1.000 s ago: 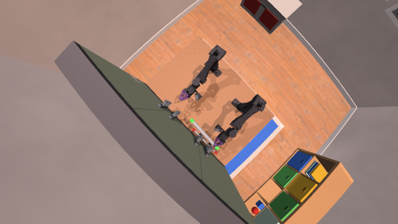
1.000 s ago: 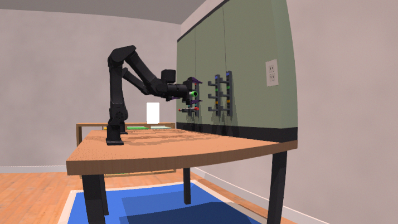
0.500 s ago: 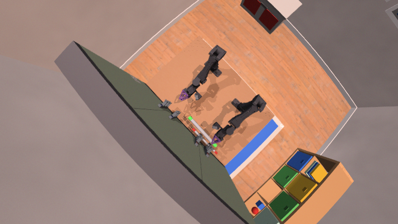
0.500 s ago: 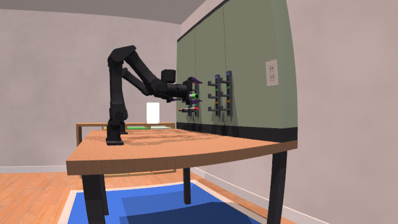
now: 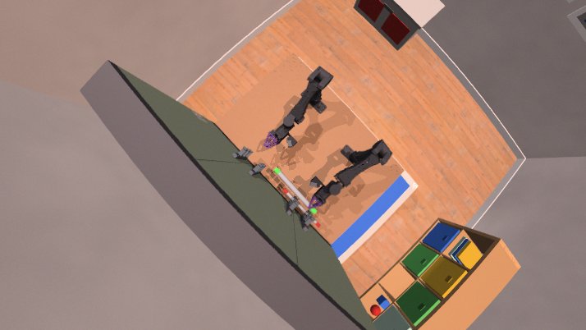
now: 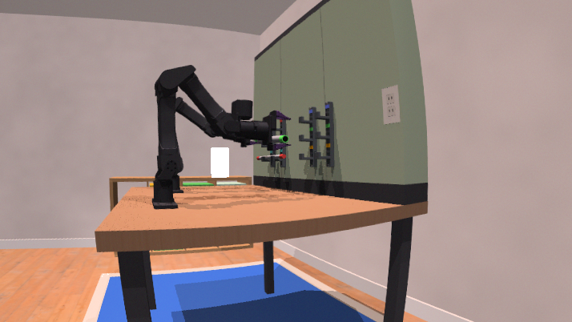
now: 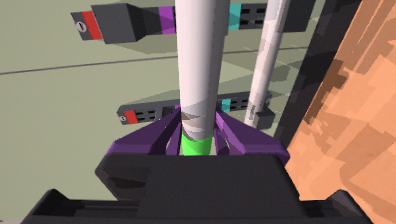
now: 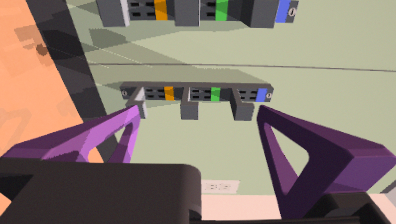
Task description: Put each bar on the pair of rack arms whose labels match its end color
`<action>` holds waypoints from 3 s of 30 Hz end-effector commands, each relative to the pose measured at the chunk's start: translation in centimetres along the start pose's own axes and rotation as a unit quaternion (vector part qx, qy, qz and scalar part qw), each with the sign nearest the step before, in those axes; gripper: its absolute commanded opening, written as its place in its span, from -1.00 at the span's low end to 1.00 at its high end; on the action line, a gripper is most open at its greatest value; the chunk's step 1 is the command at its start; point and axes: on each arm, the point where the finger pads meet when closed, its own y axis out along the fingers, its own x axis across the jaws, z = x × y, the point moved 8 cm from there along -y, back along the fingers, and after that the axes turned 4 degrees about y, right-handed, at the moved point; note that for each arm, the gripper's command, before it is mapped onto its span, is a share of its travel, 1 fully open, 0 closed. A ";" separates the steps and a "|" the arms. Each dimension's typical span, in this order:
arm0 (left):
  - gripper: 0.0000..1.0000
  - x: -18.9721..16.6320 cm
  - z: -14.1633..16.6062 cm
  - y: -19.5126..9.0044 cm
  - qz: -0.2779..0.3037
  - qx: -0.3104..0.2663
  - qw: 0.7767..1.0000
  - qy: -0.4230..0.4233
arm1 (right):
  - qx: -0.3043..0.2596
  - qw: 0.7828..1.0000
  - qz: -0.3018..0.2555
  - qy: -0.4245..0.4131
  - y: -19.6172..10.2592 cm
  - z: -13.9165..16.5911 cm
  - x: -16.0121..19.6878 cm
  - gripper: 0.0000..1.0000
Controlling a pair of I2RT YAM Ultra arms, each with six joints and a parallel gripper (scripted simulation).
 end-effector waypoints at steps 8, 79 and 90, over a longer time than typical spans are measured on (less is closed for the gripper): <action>-1.00 5.0 -1.6 -1.0 -0.080 0.009 0.997 -0.021 | -0.001 1.000 0.010 0.003 0.0 -0.2 -0.2 1.00; -1.00 5.2 -8.9 0.4 -0.079 0.009 0.997 -0.022 | -0.001 1.000 0.010 0.003 0.0 -0.2 -0.2 1.00; -1.00 5.0 -8.9 0.3 -0.079 0.009 0.997 -0.022 | -0.001 1.000 0.010 0.003 0.0 -0.2 -0.2 1.00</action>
